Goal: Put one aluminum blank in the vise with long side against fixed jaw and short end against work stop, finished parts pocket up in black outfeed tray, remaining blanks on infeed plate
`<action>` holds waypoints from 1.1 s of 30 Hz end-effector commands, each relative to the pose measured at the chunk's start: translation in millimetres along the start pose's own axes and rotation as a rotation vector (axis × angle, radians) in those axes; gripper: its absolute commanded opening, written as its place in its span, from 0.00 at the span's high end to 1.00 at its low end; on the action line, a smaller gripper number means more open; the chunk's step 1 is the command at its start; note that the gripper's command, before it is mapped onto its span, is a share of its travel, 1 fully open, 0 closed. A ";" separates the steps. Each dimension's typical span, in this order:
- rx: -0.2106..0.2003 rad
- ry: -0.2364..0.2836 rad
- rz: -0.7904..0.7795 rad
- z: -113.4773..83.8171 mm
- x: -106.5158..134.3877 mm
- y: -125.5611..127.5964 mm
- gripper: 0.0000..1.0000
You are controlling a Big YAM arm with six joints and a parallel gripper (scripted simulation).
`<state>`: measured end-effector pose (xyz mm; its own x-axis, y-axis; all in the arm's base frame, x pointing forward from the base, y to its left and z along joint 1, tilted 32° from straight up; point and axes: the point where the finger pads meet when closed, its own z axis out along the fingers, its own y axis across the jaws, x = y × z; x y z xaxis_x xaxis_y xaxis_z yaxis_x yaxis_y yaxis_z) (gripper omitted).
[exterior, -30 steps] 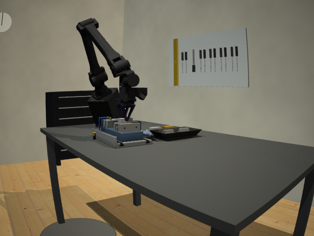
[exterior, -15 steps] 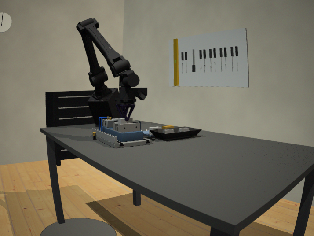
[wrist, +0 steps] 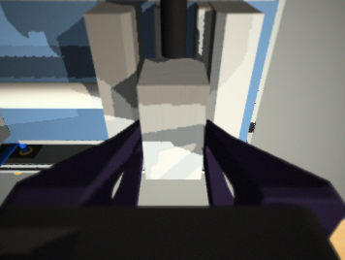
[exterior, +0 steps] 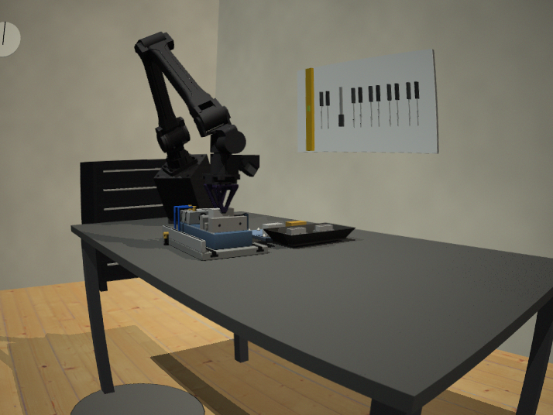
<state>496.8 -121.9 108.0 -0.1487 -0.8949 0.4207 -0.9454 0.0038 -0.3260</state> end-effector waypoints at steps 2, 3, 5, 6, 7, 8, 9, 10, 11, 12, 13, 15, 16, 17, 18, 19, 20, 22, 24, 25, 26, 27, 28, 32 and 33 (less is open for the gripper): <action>-0.006 -0.006 -0.013 4.6 -14.2 2.0 1.00; -0.006 -0.006 -0.013 4.5 -14.5 1.8 1.00; -0.006 -0.006 -0.013 4.1 -15.1 1.2 1.00; -0.005 -0.006 -0.012 3.9 -15.2 0.8 1.00; -0.005 -0.006 -0.012 3.6 -15.4 0.4 1.00; -0.004 -0.006 -0.012 3.4 -15.5 -0.1 1.00; -0.004 -0.006 -0.011 3.1 -15.6 -0.6 1.00; -0.003 -0.006 -0.011 2.8 -15.6 -1.2 1.00; -0.003 -0.006 -0.011 2.6 -15.7 -1.7 1.00; -0.002 -0.005 -0.010 2.3 -15.7 -2.1 1.00; -0.001 -0.005 -0.010 2.1 -15.7 -2.6 1.00; 0.000 -0.005 -0.009 1.7 -15.5 -3.4 1.00; 0.000 -0.005 -0.009 1.6 -15.3 -3.8 1.00; 0.000 -0.005 -0.009 1.6 -15.3 -3.8 1.00; 0.000 -0.005 -0.009 1.6 -15.3 -3.8 1.00; 0.000 -0.005 -0.008 1.5 -15.1 -4.0 1.00; 0.000 -0.005 -0.008 1.5 -14.9 -4.3 1.00; 0.001 -0.005 -0.008 1.3 -14.5 -4.7 1.00; 0.001 -0.005 -0.008 1.2 -14.3 -5.0 1.00; 0.001 -0.005 -0.008 1.2 -14.2 -5.1 1.00; 0.001 -0.005 -0.008 1.1 -14.1 -5.2 1.00; 0.002 -0.005 -0.008 1.1 -14.1 -5.3 1.00; 0.002 -0.004 -0.008 1.1 -14.0 -5.3 1.00; 0.002 -0.004 -0.008 1.0 -13.9 -5.5 1.00; 0.002 -0.004 -0.008 1.0 -13.8 -5.6 1.00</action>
